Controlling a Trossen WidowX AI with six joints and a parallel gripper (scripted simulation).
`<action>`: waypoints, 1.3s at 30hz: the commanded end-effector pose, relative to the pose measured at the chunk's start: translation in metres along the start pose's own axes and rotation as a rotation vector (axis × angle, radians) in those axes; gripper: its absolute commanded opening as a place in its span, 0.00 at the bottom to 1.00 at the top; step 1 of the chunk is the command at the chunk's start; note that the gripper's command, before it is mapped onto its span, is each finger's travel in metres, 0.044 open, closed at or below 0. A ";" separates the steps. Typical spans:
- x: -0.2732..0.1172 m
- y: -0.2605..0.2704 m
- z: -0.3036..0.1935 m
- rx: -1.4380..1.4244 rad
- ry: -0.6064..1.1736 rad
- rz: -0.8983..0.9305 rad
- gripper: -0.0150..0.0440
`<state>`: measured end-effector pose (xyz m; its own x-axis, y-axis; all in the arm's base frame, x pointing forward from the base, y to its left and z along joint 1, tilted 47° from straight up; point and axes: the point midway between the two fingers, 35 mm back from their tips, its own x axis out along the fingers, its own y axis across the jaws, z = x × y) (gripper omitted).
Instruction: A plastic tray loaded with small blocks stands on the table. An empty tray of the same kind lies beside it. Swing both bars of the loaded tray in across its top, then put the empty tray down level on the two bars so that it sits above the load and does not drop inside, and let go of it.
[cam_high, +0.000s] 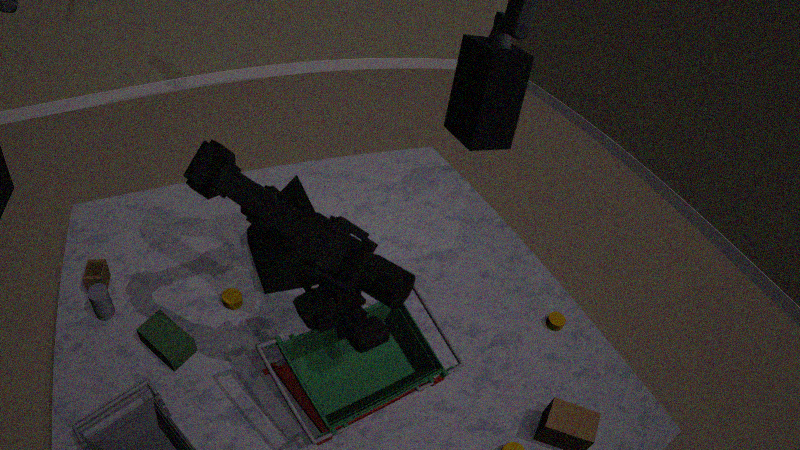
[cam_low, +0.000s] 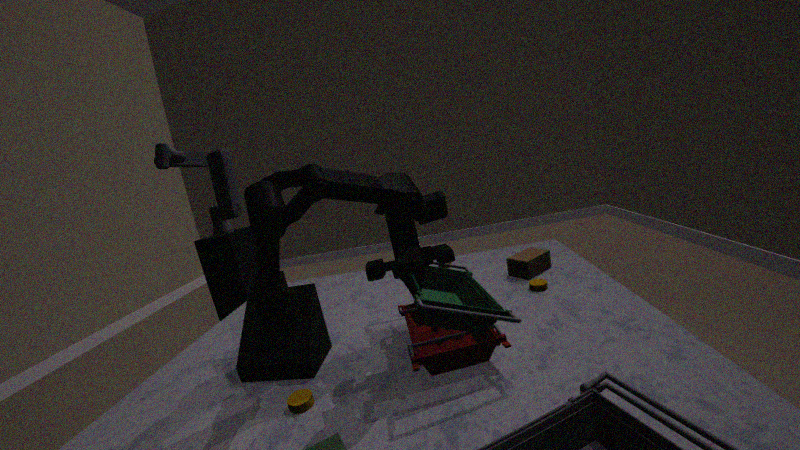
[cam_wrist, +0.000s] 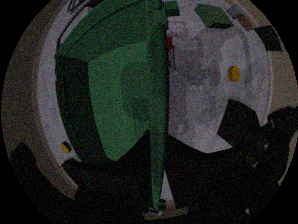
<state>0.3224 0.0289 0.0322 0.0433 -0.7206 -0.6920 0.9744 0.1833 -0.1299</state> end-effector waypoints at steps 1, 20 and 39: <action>0.004 -0.004 0.000 -0.004 0.000 -0.015 0.25; 0.012 -0.009 0.000 -0.004 0.000 -0.015 0.25; 0.018 -0.013 0.000 -0.004 -0.001 -0.015 0.25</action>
<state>0.3146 0.0192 0.0240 0.0488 -0.7206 -0.6916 0.9741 0.1875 -0.1266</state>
